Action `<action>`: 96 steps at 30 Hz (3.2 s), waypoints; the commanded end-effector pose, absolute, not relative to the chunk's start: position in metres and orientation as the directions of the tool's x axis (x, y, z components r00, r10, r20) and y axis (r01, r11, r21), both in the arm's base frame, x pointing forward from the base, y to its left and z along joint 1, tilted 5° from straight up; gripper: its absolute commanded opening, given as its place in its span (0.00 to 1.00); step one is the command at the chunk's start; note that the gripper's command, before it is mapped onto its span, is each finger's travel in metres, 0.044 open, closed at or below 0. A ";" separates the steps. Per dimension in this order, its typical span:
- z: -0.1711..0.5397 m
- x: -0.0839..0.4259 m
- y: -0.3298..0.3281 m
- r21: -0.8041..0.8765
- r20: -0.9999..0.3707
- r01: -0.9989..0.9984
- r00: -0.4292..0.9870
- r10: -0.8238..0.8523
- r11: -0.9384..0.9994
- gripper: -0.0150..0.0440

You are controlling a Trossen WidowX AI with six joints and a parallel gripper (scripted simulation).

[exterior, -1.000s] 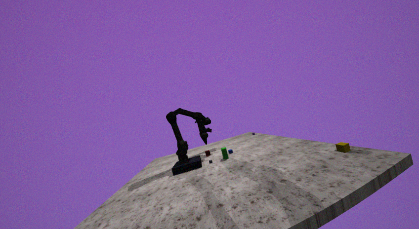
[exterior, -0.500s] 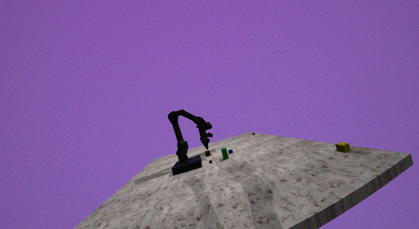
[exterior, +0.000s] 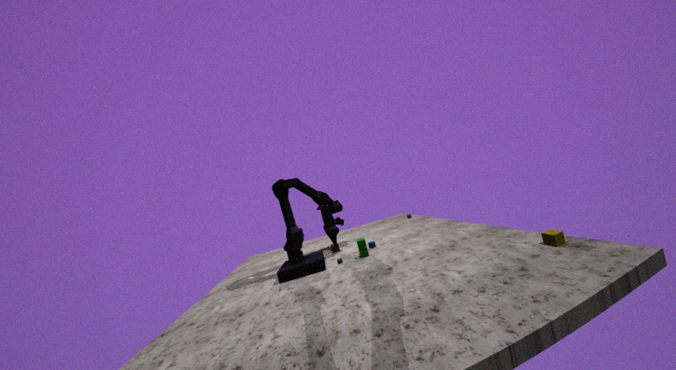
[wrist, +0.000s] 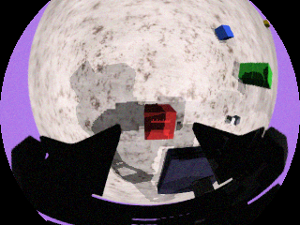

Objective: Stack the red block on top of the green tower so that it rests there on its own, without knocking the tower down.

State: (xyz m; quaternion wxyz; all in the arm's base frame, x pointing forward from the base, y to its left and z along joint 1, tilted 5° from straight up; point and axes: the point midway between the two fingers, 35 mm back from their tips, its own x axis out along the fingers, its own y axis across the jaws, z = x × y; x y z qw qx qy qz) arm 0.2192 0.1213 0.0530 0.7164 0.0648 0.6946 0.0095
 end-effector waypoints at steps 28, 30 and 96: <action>0.017 0.218 0.123 0.098 -0.995 0.081 0.031 0.096 0.992 1.00; 0.017 0.218 0.123 0.098 -0.995 0.081 0.031 0.096 0.992 1.00; 0.135 0.250 0.072 0.088 -0.996 0.081 0.035 0.086 0.993 0.25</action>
